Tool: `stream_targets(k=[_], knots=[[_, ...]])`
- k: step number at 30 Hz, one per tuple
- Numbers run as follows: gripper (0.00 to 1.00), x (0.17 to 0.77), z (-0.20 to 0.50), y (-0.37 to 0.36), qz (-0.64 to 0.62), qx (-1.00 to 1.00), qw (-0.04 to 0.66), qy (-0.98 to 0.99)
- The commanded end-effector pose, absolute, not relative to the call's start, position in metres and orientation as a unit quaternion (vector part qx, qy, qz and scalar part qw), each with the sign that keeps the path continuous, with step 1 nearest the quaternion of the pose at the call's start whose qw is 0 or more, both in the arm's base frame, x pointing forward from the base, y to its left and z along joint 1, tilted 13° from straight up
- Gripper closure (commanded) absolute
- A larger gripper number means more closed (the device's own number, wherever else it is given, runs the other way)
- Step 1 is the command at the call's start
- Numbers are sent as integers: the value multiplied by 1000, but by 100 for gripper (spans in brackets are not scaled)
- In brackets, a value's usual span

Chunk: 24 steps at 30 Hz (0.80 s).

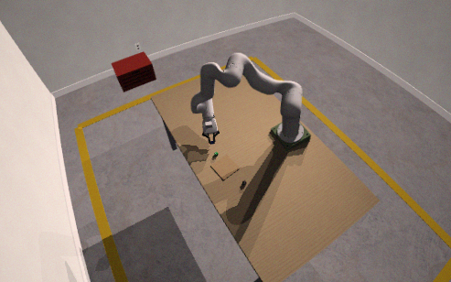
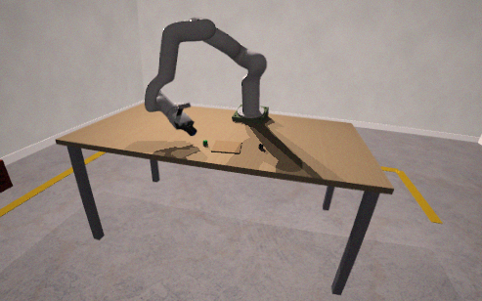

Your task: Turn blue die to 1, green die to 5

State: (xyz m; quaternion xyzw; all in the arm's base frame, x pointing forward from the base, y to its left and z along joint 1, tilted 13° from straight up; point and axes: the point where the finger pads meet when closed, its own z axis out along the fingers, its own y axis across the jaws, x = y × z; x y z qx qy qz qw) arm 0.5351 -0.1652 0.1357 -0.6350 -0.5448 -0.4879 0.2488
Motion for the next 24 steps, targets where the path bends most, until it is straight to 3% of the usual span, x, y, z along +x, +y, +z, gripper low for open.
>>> stream_targets(k=[1, 24], knots=[[85, 539, 123, -166, -488, -635, 248, -545], [85, 542, 113, -166, -488, -635, 248, -545]])
